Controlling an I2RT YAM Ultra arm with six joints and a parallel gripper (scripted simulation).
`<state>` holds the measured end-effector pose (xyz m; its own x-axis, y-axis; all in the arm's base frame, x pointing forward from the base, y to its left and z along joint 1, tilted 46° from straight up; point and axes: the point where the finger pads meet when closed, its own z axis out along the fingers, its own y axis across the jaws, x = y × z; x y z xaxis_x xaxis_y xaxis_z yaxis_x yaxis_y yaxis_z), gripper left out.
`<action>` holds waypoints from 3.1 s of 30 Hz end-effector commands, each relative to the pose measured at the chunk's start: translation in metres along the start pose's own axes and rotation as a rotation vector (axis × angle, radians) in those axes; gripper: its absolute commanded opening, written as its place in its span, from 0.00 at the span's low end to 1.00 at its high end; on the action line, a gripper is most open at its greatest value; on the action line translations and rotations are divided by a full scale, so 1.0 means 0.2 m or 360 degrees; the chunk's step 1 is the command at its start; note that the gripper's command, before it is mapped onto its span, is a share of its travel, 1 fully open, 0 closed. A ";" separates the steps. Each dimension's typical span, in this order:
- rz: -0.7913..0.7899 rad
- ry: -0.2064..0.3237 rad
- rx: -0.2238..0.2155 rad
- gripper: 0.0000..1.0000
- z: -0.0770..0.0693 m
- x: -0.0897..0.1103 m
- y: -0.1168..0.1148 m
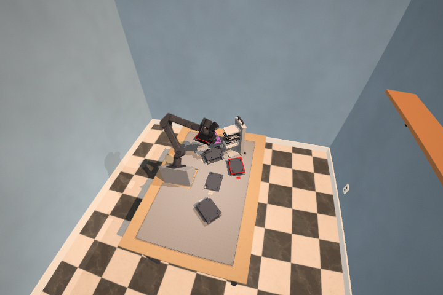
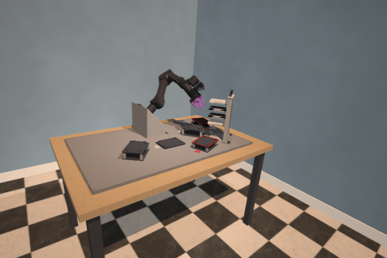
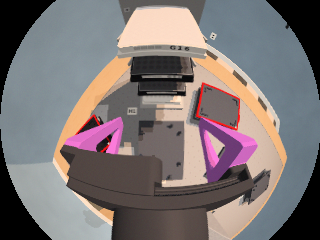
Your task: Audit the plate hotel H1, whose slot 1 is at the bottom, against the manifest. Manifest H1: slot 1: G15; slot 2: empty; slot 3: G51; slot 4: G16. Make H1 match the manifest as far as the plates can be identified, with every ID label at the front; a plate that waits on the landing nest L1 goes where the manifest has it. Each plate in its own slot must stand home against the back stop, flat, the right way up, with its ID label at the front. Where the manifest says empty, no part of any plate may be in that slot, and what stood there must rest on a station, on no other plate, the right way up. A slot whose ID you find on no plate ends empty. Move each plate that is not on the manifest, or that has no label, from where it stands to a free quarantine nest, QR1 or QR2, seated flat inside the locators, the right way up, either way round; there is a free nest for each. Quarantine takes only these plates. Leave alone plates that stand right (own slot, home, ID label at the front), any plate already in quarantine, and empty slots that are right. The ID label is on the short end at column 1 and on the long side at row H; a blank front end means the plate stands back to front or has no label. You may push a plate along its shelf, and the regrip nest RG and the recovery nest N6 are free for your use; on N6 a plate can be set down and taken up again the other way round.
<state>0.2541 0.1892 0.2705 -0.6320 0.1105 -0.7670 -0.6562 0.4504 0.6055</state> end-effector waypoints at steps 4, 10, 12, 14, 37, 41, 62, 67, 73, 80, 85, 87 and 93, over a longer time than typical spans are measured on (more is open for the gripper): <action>-0.0007 -0.0026 0.0015 1.00 0.00 -0.03 0.00; -0.0007 -0.0026 0.0015 1.00 0.00 -0.03 0.00; -0.0007 -0.0026 0.0015 1.00 0.00 -0.03 0.00; -0.0007 -0.0026 0.0015 1.00 0.00 -0.03 0.00; 0.0008 -0.0017 0.0023 1.00 -0.09 0.08 -0.01; 0.0008 -0.0017 0.0022 1.00 -0.11 0.11 -0.01; -0.0013 -0.0029 0.0006 1.00 -0.01 0.19 0.01; -0.0012 -0.0030 0.0006 1.00 0.02 0.22 0.01; -0.0012 -0.0031 0.0005 1.00 0.05 0.26 0.01; -0.0019 -0.0038 0.0001 1.00 0.10 0.19 0.02; -0.0018 -0.0039 0.0001 1.00 0.13 0.17 0.02; -0.0018 -0.0039 0.0001 1.00 0.15 0.16 0.02; -0.0018 -0.0040 0.0000 1.00 0.19 0.13 0.01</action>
<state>0.2394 0.2231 0.2311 -0.6370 0.1043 -0.7638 -0.6568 0.4453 0.6086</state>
